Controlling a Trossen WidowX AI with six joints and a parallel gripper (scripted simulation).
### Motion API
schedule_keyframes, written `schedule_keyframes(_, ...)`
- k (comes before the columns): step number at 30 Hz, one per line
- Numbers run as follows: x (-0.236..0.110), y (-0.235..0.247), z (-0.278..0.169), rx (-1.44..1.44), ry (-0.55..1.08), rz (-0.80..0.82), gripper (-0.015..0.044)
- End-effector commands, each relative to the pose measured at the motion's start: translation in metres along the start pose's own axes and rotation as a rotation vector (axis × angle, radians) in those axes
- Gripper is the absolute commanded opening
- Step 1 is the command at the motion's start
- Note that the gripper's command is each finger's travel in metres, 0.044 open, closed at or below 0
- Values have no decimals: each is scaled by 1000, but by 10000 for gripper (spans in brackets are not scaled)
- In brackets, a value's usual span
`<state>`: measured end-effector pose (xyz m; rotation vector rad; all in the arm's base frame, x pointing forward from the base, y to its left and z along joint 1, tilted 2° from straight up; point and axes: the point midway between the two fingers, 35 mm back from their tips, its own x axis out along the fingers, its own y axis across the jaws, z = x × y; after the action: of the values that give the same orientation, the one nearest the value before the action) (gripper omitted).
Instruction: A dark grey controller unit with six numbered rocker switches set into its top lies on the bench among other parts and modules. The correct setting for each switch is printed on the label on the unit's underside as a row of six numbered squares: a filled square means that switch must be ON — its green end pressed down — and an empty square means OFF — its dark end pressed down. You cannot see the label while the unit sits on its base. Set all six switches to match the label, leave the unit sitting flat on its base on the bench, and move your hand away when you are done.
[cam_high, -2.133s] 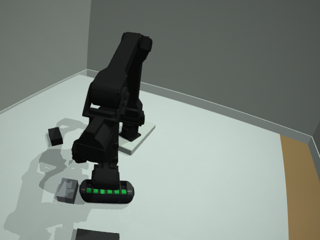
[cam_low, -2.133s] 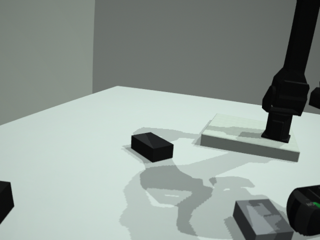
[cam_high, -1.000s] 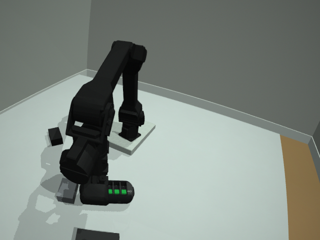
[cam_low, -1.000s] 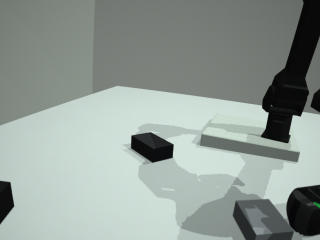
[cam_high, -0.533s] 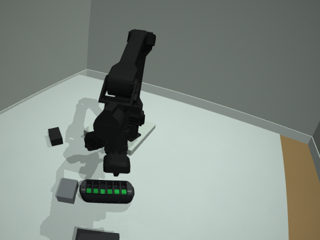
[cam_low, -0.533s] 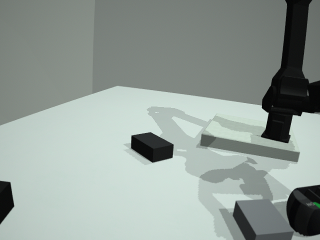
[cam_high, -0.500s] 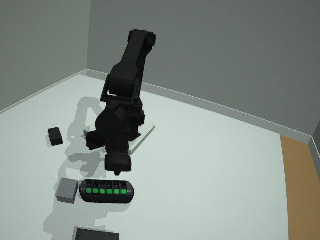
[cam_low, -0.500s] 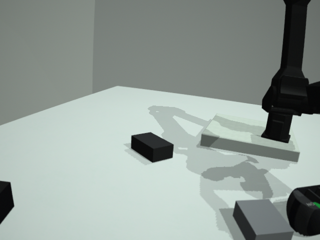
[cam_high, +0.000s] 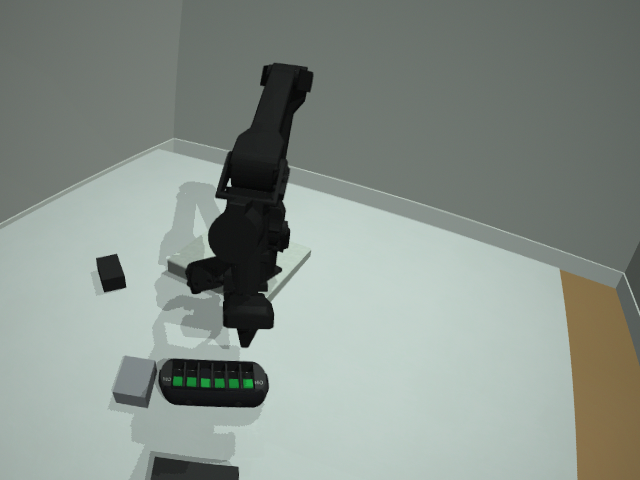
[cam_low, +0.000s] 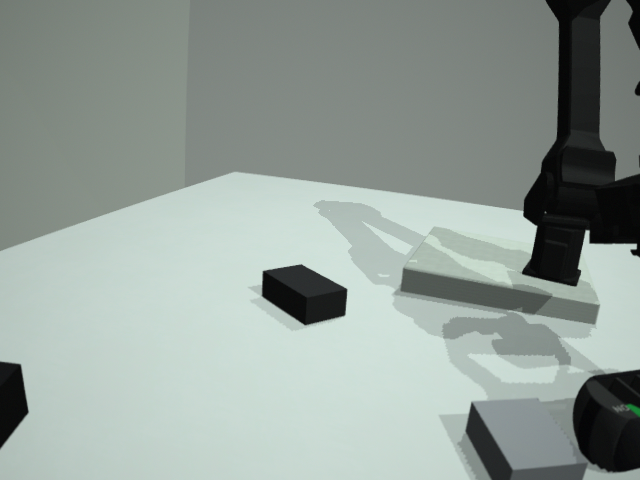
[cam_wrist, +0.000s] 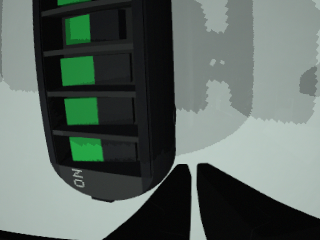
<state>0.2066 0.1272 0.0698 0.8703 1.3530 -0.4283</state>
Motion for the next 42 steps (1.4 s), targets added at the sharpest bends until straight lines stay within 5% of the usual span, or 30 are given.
schedule_keyframes(1, -3, 8, 7, -2, 6, -24, 79)
schedule_keyframes(15, -15, 60, 93, 21, 135, -245, 440)
schedule_keyframes(42, 15, 58, 109, 23, 168, -280, 440)
